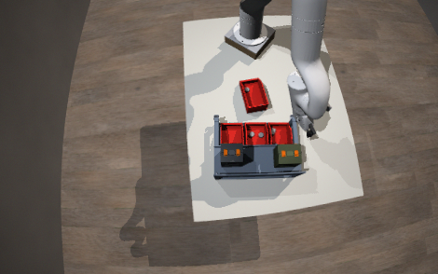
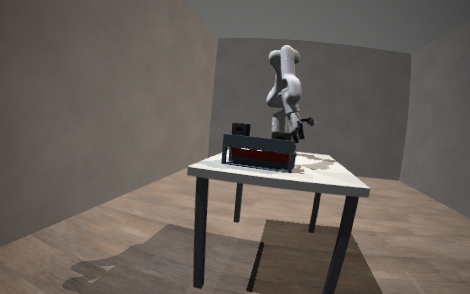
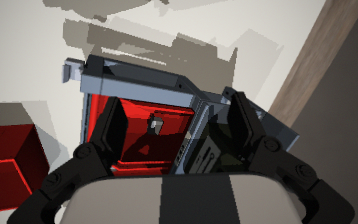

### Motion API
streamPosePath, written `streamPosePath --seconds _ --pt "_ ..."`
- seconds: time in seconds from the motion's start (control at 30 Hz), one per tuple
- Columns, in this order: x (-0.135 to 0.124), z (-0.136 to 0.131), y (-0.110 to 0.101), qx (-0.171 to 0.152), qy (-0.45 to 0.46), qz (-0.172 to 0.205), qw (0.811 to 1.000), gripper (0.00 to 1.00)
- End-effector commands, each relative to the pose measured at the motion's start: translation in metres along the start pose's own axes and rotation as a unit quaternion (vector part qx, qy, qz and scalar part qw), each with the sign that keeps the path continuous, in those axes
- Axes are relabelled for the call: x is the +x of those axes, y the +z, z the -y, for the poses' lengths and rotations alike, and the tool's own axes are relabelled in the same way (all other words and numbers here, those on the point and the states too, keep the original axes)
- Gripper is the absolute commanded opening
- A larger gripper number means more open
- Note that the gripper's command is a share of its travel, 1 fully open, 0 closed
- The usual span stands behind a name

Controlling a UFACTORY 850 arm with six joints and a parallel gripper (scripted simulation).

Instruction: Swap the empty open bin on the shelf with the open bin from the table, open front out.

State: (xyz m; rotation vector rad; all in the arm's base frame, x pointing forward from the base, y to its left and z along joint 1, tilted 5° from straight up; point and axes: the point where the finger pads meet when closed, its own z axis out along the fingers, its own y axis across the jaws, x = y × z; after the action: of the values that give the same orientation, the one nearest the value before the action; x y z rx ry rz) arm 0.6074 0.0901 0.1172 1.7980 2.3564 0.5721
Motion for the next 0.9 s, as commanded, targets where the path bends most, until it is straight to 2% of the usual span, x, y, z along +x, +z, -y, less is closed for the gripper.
streamPosePath --seconds 0.0,0.87 --pt "0.0 -0.0012 -0.0006 -0.001 0.0 0.0 1.0 1.0" --pt "0.0022 -0.0048 -0.0053 -0.003 0.0 -0.002 1.0 1.0"
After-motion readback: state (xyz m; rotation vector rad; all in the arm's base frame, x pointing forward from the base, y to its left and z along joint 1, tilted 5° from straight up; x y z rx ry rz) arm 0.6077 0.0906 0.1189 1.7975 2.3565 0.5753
